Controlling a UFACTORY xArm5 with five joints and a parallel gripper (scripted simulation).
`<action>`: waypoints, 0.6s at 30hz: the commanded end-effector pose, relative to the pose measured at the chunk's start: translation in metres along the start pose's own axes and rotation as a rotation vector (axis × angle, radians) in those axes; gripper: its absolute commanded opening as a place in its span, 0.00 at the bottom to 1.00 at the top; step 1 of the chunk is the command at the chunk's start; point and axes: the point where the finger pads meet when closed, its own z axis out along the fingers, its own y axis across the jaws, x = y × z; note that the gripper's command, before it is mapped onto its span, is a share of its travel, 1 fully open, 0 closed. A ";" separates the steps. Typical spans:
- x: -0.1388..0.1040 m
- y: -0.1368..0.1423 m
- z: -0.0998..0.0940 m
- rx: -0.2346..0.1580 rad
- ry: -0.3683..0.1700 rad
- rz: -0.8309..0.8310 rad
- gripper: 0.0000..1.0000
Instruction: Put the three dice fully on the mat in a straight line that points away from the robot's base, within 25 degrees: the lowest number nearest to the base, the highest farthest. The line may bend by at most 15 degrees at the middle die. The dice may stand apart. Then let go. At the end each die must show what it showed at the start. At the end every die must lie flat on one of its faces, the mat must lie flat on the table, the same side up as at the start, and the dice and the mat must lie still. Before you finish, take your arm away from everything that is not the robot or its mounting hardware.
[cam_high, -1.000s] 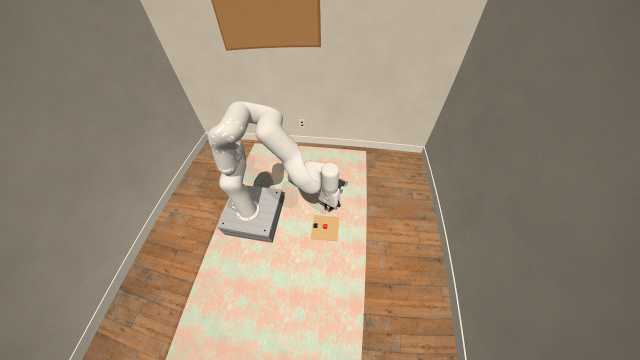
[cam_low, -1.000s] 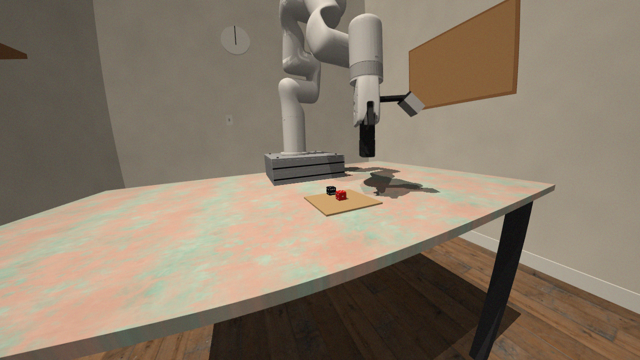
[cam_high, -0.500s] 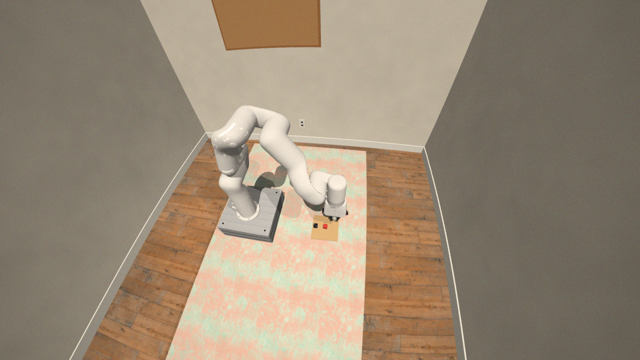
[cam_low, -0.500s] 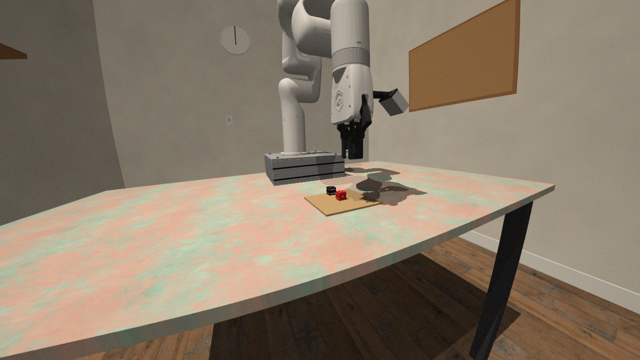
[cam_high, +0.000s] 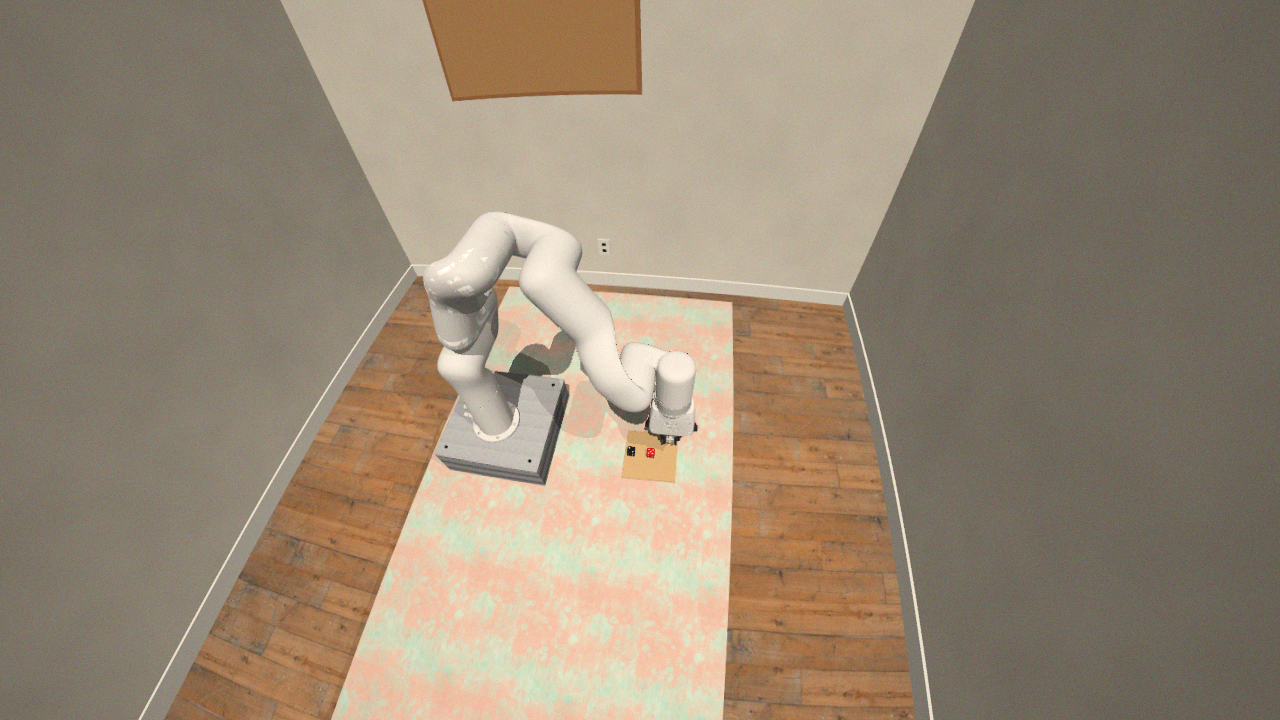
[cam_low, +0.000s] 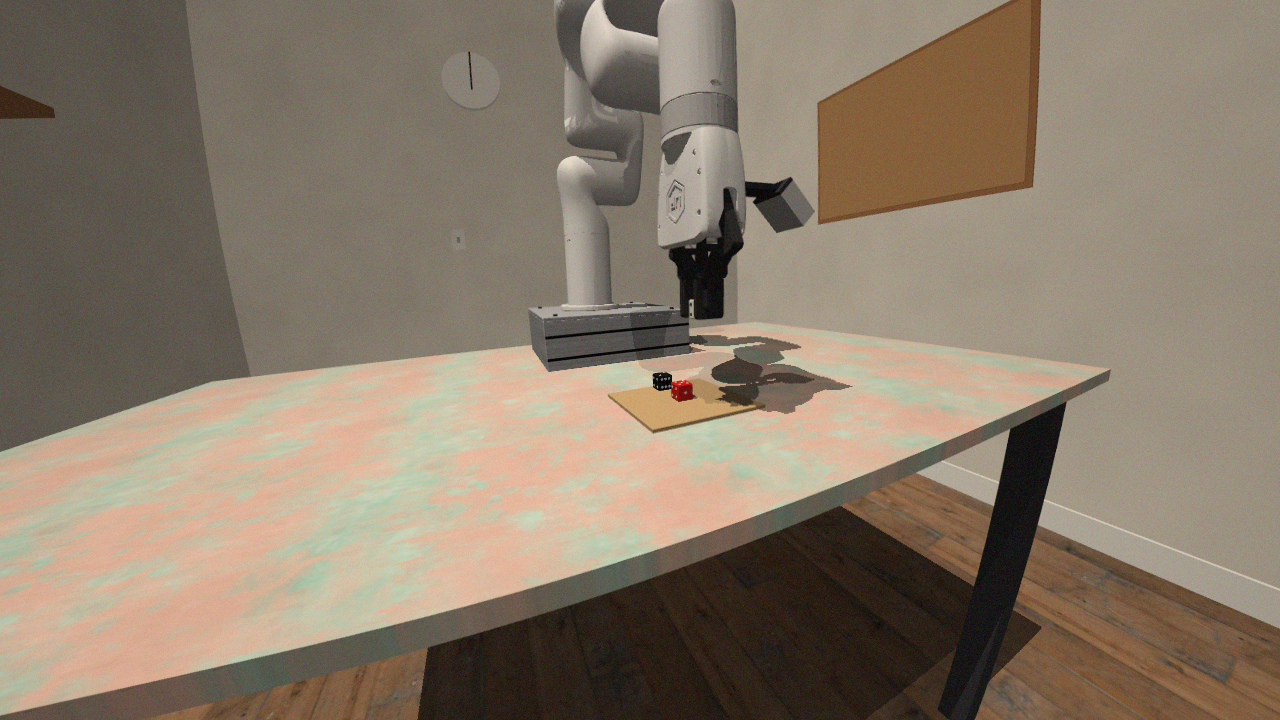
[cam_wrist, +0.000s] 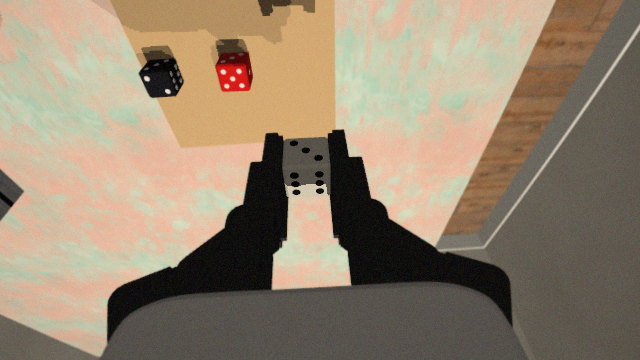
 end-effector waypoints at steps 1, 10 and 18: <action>0.000 0.001 0.001 -0.003 0.000 0.000 0.15; 0.001 0.001 0.020 -0.001 0.000 0.000 0.15; 0.001 0.002 0.058 -0.001 0.000 0.000 0.15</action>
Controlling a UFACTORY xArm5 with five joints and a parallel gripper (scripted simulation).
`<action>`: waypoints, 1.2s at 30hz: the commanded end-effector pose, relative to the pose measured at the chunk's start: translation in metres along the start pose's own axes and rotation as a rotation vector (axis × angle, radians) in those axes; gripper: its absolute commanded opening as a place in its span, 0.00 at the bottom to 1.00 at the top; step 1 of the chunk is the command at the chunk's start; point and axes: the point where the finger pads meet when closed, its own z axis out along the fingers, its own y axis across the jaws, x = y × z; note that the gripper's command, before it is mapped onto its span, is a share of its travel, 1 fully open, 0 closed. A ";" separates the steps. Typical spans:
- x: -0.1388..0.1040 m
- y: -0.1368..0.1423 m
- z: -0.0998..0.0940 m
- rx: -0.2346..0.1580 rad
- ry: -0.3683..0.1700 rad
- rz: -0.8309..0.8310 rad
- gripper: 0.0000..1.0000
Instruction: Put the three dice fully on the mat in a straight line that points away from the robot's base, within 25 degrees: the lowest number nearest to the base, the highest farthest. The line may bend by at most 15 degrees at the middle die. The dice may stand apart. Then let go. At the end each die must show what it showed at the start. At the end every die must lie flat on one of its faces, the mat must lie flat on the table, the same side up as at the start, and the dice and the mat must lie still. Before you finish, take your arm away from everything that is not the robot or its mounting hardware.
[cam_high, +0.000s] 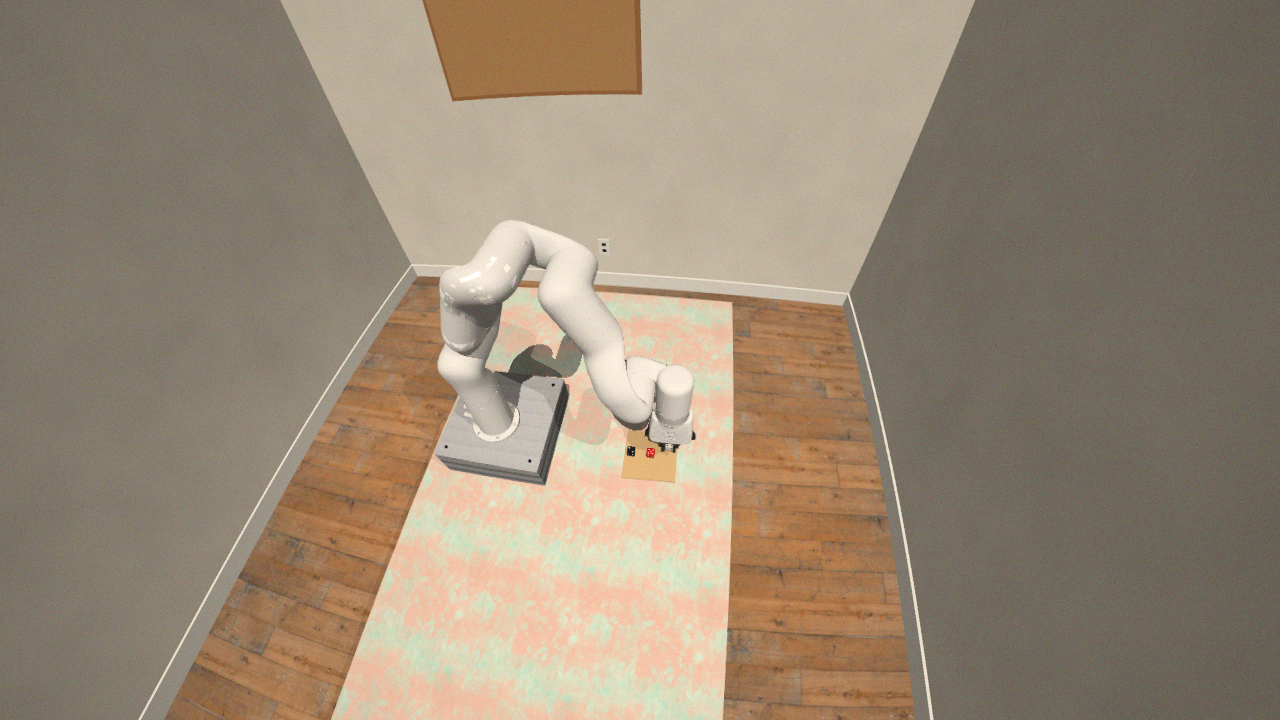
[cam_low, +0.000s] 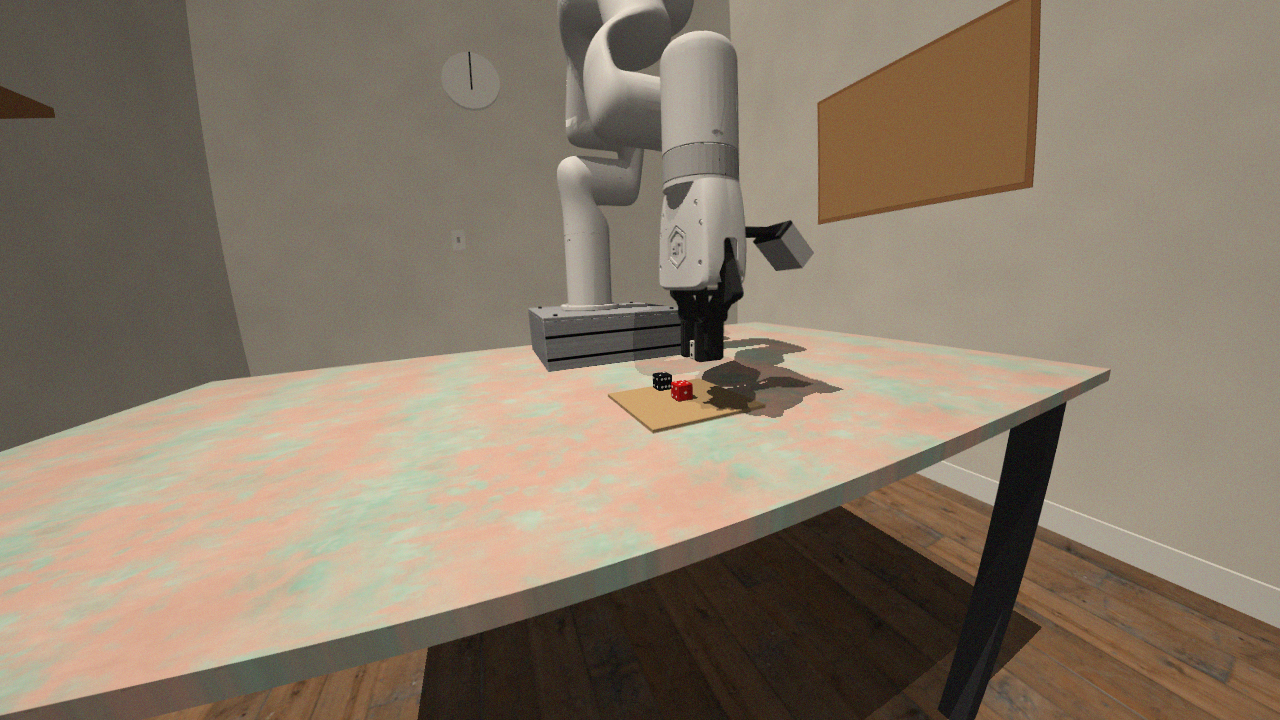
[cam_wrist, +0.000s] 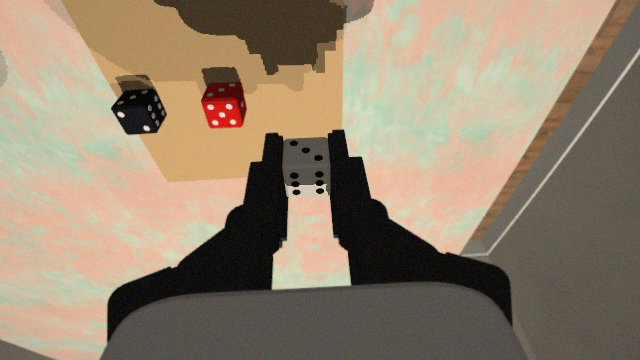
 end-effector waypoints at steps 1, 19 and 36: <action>0.000 0.003 0.015 -0.005 0.000 0.000 0.15; 0.000 0.004 0.051 -0.005 0.000 0.000 0.15; 0.000 0.004 0.051 -0.005 0.000 0.000 0.15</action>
